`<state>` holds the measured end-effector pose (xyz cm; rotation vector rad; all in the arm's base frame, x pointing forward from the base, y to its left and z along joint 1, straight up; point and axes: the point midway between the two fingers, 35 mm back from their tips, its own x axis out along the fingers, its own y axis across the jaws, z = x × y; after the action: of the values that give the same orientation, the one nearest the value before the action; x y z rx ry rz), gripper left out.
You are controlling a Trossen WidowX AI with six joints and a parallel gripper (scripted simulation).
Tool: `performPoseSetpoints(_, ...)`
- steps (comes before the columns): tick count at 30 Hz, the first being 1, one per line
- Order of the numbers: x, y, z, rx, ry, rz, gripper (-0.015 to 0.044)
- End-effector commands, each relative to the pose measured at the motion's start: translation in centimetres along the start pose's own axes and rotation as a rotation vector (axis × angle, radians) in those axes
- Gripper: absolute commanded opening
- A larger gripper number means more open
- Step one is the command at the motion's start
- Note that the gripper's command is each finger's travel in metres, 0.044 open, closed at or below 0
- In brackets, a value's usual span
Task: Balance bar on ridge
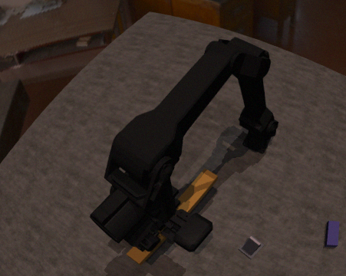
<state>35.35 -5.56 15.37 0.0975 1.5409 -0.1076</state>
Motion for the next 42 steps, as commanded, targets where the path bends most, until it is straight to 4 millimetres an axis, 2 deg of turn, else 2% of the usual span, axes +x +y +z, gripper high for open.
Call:
performPoseSetpoints(1,-0.1,1.9,-0.3,0.020,-0.004,0.006,0.0000)
performPoseSetpoints(20,-0.2,9.1,-2.5,0.078,-0.002,0.012,0.0000)
performPoseSetpoints(42,-0.3,16.0,-6.7,0.145,0.003,0.018,0.0000)
